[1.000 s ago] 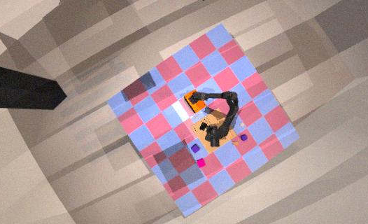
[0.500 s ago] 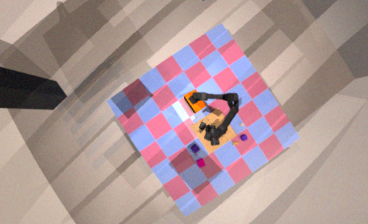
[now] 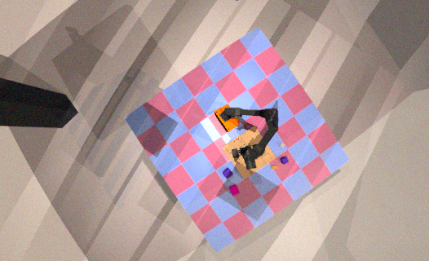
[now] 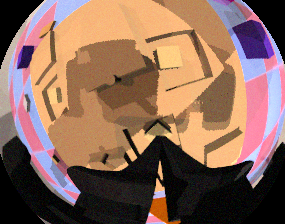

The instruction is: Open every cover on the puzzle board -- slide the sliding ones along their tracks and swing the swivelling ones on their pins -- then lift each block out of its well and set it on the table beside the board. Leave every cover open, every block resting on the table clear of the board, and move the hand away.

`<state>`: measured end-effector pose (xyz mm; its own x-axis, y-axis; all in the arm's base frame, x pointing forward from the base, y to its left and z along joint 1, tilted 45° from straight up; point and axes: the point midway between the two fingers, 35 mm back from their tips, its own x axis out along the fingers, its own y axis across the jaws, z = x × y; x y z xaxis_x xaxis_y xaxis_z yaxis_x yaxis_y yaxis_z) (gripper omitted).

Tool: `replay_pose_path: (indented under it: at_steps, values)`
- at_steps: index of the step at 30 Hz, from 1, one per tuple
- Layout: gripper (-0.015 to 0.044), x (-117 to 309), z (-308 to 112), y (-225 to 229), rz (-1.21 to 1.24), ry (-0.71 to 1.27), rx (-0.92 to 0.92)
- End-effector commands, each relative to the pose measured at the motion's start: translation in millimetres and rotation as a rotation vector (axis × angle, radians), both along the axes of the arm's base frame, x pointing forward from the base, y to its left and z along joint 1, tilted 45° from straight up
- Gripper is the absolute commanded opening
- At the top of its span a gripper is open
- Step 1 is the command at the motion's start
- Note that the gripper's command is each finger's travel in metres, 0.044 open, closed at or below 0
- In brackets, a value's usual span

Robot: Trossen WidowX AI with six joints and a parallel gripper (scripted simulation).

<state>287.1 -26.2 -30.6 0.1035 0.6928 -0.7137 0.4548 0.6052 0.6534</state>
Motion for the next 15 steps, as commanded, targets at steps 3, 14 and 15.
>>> replay_pose_path:
  at_steps: [3, 14, 15]
  values:
    - [0.0000, 1.4, -4.5, 6.8, 0.635, -0.626, -0.086]
    - [0.0000, 1.4, -4.5, 6.8, 0.635, -0.626, -0.086]
    - [0.0000, 1.4, -4.5, 6.8, 0.635, -0.626, -0.086]
